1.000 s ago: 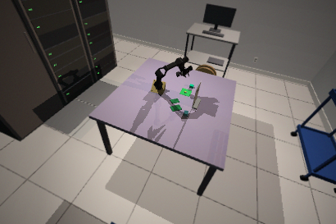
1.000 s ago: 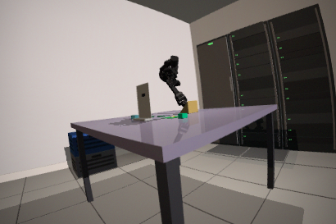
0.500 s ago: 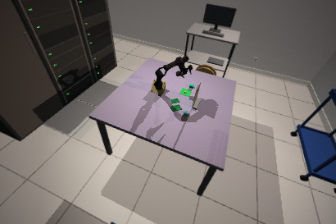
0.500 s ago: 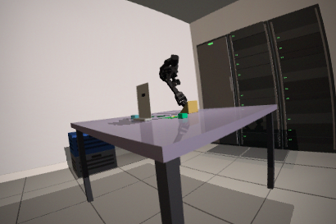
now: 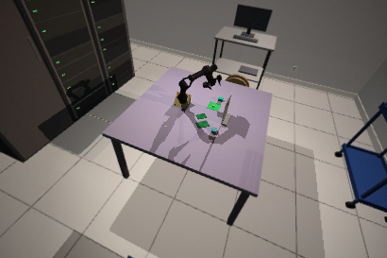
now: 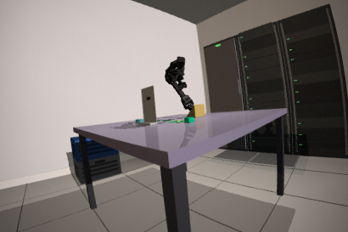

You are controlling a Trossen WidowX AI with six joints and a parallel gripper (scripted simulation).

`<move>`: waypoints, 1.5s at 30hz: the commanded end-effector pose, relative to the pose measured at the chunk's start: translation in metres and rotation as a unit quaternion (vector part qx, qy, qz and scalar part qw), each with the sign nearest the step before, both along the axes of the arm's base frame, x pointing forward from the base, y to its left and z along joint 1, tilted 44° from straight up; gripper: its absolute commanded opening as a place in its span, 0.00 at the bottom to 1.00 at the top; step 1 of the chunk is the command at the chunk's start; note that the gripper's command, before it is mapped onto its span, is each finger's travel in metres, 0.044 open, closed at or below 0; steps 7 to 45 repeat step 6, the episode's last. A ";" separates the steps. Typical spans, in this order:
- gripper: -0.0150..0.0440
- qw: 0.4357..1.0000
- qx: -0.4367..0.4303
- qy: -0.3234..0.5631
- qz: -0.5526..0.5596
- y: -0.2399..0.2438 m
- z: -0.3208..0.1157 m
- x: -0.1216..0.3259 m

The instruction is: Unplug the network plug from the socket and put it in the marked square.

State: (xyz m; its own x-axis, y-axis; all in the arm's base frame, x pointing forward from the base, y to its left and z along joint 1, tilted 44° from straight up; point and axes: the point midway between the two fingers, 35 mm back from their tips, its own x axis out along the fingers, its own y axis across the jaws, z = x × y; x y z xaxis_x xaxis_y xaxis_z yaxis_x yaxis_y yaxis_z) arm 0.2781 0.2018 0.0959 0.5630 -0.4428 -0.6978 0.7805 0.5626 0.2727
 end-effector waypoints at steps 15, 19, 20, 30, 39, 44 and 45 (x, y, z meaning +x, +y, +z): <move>1.00 1.000 -0.001 -0.001 -0.002 0.000 0.000 0.000; 1.00 1.000 -0.001 -0.001 -0.002 0.000 0.000 0.000; 1.00 1.000 -0.001 -0.001 -0.002 0.000 0.000 0.000; 1.00 1.000 -0.001 -0.001 -0.002 0.000 0.000 0.000; 1.00 1.000 -0.001 -0.001 -0.002 0.000 0.000 0.000; 1.00 1.000 -0.001 -0.001 -0.002 0.000 0.000 0.000; 1.00 1.000 -0.001 -0.001 -0.002 0.000 0.000 0.000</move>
